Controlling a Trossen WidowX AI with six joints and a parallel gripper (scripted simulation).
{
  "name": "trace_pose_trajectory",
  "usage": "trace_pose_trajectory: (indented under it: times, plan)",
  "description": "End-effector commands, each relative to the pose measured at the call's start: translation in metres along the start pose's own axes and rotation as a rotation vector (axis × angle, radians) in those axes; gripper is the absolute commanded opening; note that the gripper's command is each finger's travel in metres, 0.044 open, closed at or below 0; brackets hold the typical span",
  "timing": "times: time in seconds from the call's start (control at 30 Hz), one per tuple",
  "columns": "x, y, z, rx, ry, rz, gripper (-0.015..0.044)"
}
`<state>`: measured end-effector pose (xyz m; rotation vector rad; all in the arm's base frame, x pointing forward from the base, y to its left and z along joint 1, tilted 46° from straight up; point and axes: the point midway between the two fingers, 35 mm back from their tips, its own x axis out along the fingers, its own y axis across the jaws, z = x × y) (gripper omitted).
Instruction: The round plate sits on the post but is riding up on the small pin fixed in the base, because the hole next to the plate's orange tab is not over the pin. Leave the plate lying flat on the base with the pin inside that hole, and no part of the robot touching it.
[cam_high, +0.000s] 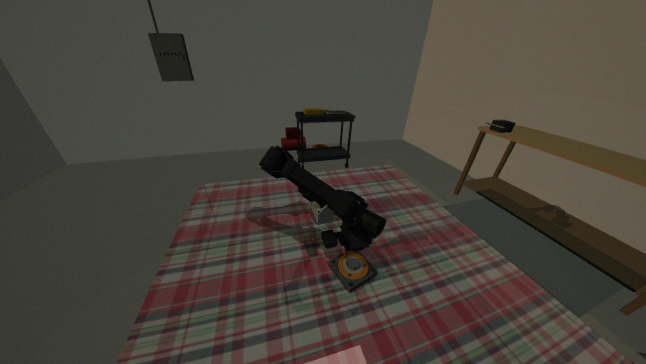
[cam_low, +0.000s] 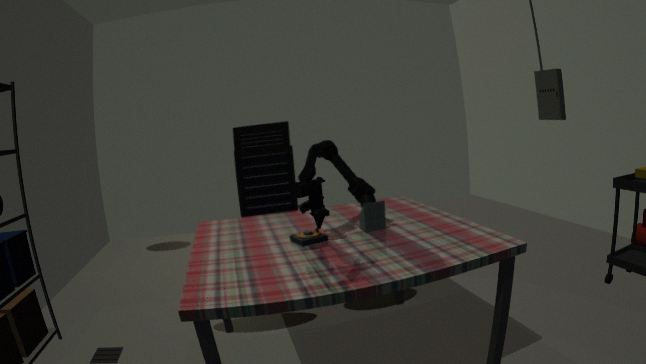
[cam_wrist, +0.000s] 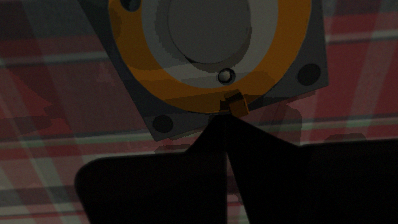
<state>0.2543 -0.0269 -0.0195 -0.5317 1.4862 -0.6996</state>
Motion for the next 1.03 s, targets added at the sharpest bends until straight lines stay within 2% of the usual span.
trace_pose_trajectory:
  times: [0.0, 0.23, 1.0]
  plan:
    - [-0.010, 0.000, 0.001, 0.001, -0.003, -0.002, 0.0000]
    - [-0.043, -0.002, -0.004, 0.001, -0.002, -0.002, 0.0000]
    - [-0.036, -0.002, -0.005, -0.008, 0.002, -0.009, 0.0000]
